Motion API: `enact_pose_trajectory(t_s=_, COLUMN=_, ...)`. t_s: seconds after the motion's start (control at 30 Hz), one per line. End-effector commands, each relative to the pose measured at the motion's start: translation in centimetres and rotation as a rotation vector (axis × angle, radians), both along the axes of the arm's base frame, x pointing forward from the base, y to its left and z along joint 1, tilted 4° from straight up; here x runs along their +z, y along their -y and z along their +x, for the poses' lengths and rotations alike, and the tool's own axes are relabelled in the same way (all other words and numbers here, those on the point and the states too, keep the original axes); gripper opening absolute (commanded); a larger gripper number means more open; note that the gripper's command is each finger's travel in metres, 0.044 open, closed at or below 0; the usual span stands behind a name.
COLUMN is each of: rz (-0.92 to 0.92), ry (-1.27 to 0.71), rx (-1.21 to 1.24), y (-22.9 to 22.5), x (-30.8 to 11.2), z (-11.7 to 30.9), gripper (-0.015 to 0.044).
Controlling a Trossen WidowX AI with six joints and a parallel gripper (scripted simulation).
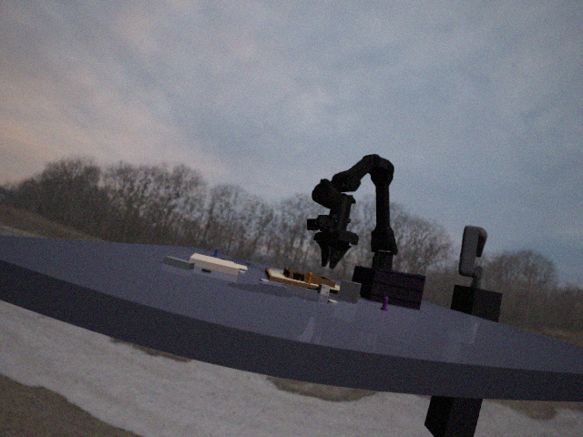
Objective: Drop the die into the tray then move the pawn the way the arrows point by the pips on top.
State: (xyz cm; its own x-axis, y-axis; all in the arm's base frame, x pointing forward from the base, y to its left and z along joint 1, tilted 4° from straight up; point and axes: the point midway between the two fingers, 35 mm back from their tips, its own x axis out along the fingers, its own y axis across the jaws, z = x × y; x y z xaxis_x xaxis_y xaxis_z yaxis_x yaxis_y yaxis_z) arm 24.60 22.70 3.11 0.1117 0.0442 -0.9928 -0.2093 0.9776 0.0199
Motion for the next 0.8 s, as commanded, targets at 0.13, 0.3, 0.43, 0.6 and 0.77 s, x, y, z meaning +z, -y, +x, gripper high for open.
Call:
enact_pose_trajectory(t_s=0.13, rz=-0.003, ry=-0.015, rx=-0.013, y=-0.3, x=-1.7, z=-0.1, gripper=0.0275)
enact_pose_trajectory(t_s=0.3, rz=-0.003, ry=-0.015, rx=-0.013, y=-0.3, x=-2.8, z=0.0, gripper=0.0275)
enact_pose_trajectory(t_s=0.43, rz=-0.003, ry=-0.015, rx=-0.013, y=-0.3, x=-3.2, z=0.1, gripper=0.0275)
enact_pose_trajectory(t_s=0.6, rz=-0.003, ry=-0.015, rx=-0.013, y=-0.3, x=-3.3, z=0.1, gripper=0.0275)
enact_pose_trajectory(t_s=0.77, rz=-0.003, ry=-0.015, rx=-0.013, y=-0.4, x=-4.1, z=0.1, gripper=0.0275)
